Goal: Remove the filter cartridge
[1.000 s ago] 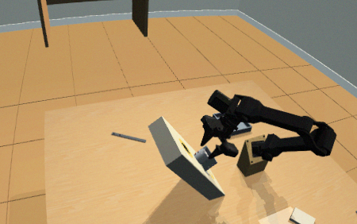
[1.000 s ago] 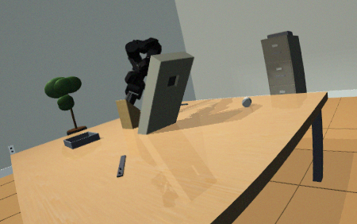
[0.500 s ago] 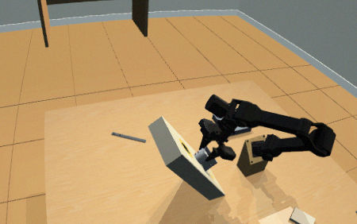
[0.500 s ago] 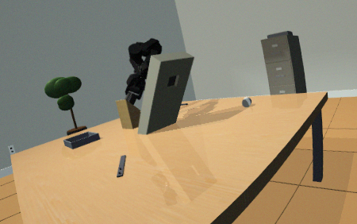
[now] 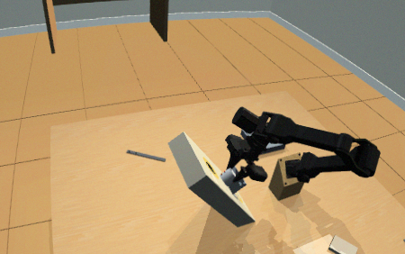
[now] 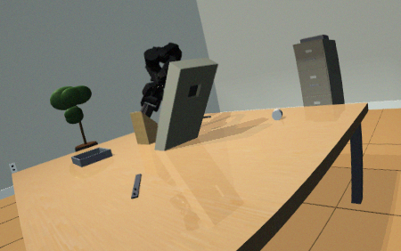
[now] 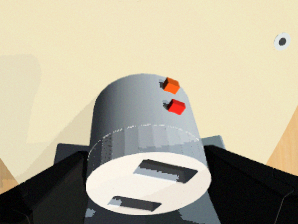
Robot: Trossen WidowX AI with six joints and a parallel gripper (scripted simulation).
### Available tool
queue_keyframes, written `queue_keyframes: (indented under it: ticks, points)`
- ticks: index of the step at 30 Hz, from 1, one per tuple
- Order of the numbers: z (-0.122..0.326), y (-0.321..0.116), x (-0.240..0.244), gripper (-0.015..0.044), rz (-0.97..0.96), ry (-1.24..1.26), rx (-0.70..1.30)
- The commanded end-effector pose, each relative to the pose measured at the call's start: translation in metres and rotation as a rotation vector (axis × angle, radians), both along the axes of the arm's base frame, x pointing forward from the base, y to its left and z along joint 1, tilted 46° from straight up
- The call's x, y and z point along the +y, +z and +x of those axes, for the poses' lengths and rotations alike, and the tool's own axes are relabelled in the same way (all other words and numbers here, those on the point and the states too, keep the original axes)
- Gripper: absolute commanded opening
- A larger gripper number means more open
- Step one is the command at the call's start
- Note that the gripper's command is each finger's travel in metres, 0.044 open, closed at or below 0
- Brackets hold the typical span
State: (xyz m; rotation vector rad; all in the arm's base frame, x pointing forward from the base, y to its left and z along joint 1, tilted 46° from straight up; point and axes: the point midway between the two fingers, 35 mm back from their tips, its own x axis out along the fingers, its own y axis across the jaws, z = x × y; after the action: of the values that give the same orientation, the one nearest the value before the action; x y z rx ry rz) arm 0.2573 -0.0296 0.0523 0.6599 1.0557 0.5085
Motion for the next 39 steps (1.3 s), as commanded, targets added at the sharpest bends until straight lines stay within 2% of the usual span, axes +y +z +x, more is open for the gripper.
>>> queue_keyframes:
  ticks: [1, 8, 24, 39]
  points:
    - [0.010, 0.008, -0.008, 0.0000, -0.009, 0.000, -0.012]
    - [0.013, 0.017, -0.019, 0.0000, -0.012, -0.001, -0.010]
    - [-0.019, 0.070, -0.075, 0.0000, -0.010, 0.000, -0.007]
    - [-0.010, 0.021, -0.116, 0.0000, -0.015, -0.001, -0.009]
